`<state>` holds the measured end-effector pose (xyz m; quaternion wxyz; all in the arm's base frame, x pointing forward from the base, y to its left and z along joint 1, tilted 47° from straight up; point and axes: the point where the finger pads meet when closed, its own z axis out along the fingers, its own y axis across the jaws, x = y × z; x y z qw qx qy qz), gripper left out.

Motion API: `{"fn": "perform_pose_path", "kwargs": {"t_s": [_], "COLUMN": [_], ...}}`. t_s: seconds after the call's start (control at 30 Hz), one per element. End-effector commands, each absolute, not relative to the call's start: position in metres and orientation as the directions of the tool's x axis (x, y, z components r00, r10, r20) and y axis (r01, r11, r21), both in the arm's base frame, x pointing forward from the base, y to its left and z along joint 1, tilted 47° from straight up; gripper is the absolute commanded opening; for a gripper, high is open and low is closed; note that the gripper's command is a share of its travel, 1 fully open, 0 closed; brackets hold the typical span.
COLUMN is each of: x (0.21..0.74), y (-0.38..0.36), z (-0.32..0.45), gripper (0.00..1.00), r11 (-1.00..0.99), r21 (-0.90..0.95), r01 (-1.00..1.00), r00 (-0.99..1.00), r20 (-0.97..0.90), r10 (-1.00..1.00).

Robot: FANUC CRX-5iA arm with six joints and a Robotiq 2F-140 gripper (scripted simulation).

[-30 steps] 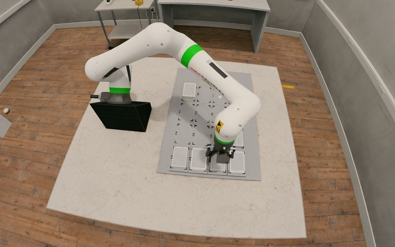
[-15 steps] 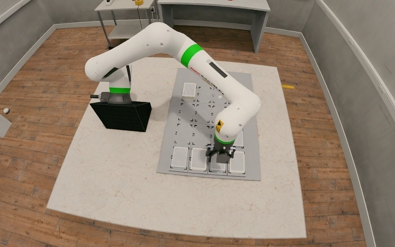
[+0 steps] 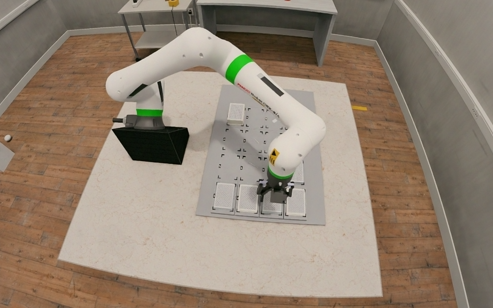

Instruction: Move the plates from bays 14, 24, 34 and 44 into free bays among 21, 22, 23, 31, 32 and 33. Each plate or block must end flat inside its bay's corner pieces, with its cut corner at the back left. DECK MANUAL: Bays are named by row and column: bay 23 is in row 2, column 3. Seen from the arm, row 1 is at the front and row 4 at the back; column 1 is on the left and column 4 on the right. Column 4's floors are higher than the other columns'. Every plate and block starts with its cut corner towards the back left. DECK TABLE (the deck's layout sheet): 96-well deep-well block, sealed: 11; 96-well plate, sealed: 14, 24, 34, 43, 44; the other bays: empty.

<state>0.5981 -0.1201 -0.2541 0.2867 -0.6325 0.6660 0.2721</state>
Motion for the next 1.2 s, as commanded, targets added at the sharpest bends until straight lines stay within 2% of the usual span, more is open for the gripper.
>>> {"fn": "perform_pose_path", "kwargs": {"t_s": [0.0, 1.17], "x": [0.599, 0.597], "y": [-0.122, -0.144], "z": [-0.252, -0.232], "gripper": [0.1, 0.1], "r11": [0.053, 0.053], "r21": [-0.002, -0.002], "r01": [-0.999, -0.999], "r00": [-0.035, -0.035], "r20": [-0.725, -0.725], "r10": [-0.688, -0.688]}}
